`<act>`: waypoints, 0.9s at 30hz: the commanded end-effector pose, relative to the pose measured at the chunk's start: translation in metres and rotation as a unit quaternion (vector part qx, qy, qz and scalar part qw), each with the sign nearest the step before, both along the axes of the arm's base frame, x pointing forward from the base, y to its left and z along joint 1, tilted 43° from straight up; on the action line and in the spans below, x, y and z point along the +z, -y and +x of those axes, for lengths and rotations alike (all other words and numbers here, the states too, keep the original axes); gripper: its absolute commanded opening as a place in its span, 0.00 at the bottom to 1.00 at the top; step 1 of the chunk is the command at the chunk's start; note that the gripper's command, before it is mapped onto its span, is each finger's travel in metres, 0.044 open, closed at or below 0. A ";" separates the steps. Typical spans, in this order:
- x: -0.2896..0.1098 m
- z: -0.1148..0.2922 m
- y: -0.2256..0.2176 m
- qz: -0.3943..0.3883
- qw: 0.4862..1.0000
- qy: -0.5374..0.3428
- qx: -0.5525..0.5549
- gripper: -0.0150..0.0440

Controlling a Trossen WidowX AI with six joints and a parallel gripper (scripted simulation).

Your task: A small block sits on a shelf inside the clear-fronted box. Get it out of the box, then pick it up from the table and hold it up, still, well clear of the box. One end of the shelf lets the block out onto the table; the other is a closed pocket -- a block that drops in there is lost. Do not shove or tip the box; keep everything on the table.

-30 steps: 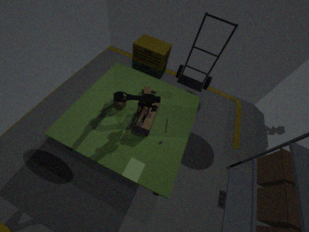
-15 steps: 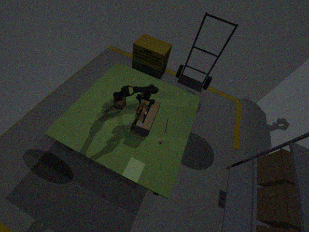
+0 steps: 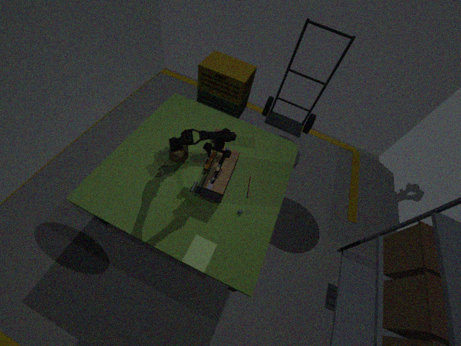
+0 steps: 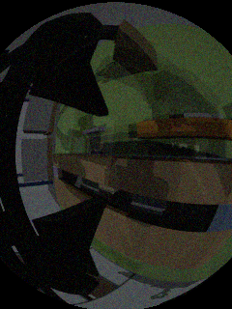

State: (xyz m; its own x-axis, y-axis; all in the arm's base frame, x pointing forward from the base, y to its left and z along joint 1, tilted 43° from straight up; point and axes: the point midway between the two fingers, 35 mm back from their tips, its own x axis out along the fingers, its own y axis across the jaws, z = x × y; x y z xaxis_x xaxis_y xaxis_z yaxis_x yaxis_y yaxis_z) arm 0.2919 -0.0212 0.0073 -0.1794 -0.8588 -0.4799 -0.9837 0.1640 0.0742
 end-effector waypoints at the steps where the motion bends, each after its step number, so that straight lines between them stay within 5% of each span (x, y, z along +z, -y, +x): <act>1: -0.006 -0.001 0.005 -0.002 1.000 -0.005 0.002 0.93; 27: -0.037 -0.011 0.032 -0.004 1.000 -0.005 0.002 0.93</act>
